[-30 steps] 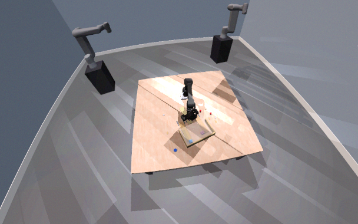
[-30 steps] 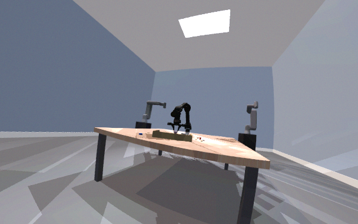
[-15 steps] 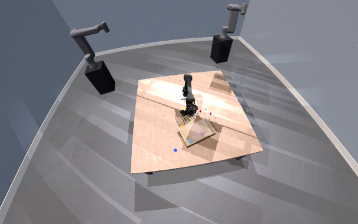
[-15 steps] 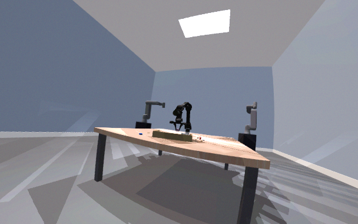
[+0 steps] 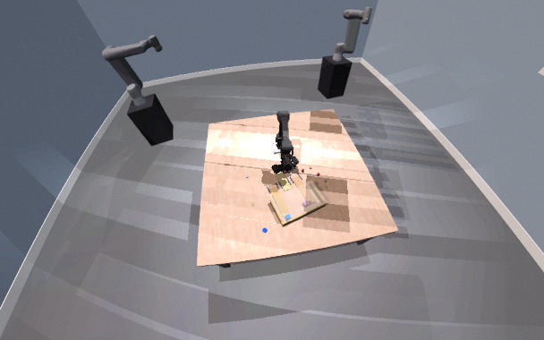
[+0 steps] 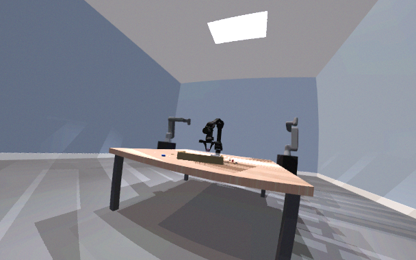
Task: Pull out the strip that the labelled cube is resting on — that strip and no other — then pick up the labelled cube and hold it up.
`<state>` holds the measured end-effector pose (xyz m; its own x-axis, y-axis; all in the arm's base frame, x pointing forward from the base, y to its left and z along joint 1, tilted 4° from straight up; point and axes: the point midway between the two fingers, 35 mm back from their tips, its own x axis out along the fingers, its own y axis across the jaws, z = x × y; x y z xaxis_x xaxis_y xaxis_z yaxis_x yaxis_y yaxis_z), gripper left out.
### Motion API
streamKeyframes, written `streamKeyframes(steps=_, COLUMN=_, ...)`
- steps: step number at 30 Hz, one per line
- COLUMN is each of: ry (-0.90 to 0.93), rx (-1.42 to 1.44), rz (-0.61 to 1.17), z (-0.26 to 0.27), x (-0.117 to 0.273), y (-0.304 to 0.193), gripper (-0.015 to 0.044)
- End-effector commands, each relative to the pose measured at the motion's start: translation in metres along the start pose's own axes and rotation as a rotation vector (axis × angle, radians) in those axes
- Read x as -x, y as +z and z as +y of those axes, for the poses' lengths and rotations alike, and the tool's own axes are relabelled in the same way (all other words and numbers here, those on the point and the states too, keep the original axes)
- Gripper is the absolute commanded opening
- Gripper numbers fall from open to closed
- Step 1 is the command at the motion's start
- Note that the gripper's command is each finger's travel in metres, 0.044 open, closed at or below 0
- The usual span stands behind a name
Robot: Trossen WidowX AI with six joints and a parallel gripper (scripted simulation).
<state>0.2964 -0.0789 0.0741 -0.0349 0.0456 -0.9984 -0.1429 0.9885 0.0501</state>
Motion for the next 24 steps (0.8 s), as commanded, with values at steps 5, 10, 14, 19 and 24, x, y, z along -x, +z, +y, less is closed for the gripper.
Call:
streamKeyframes(steps=5, ry=-0.002, rx=0.004, rz=-0.015, z=0.0004, x=0.0273, y=0.0004, gripper=0.0000)
streamKeyframes(steps=10, ry=-0.002, rx=0.004, rz=-0.015, z=0.0004, x=0.0273, y=0.0004, gripper=0.0000)
streamKeyframes(steps=14, ry=-0.002, rx=0.004, rz=-0.015, z=0.0004, x=0.0273, y=0.0004, gripper=0.0000)
streamKeyframes(steps=19, ry=-0.002, rx=0.004, rz=-0.015, z=0.0004, x=0.0273, y=0.0004, gripper=0.0000)
streamKeyframes(steps=24, ry=-0.002, rx=0.004, rz=-0.015, z=0.0004, x=0.0273, y=0.0004, gripper=0.0000)
